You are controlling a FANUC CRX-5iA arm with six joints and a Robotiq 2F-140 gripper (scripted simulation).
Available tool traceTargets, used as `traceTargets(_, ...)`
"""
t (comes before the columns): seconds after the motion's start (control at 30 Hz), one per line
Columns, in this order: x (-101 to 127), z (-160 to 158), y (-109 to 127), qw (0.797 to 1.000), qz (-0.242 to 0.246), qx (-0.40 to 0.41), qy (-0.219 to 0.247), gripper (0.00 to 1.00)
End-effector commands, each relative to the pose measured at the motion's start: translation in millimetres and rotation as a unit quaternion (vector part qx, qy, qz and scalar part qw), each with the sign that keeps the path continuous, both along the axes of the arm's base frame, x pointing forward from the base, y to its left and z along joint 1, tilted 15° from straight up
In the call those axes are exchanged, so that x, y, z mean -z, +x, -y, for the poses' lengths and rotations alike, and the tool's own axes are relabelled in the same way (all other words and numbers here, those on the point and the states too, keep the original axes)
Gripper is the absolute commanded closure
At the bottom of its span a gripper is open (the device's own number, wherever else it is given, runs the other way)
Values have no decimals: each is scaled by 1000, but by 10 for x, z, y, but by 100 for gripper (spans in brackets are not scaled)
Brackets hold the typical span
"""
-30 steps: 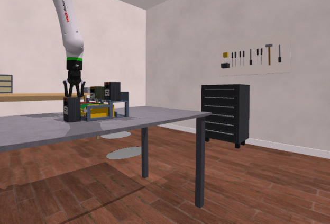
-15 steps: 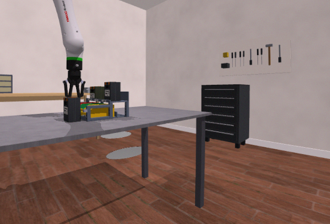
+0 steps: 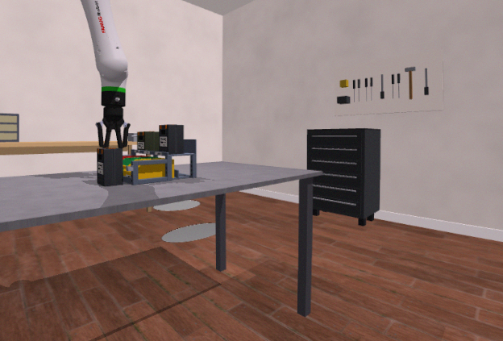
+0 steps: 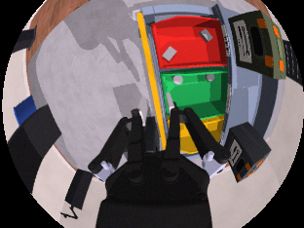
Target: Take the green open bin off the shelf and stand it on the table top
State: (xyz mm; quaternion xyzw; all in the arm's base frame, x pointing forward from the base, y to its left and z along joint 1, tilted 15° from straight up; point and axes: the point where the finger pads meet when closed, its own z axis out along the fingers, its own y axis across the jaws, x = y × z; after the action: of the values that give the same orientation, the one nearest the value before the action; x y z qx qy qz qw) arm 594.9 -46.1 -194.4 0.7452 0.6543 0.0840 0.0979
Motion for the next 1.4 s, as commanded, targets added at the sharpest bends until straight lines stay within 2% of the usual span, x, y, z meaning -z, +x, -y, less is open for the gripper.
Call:
traceTargets(0.0,-4,0,0,1000,0,0,0,72)
traceTargets(0.37,-4,0,0,1000,0,0,0,72)
traceTargets(0.4,-4,0,0,1000,0,0,0,100)
traceTargets(1.37,-5,0,0,1000,0,0,0,100)
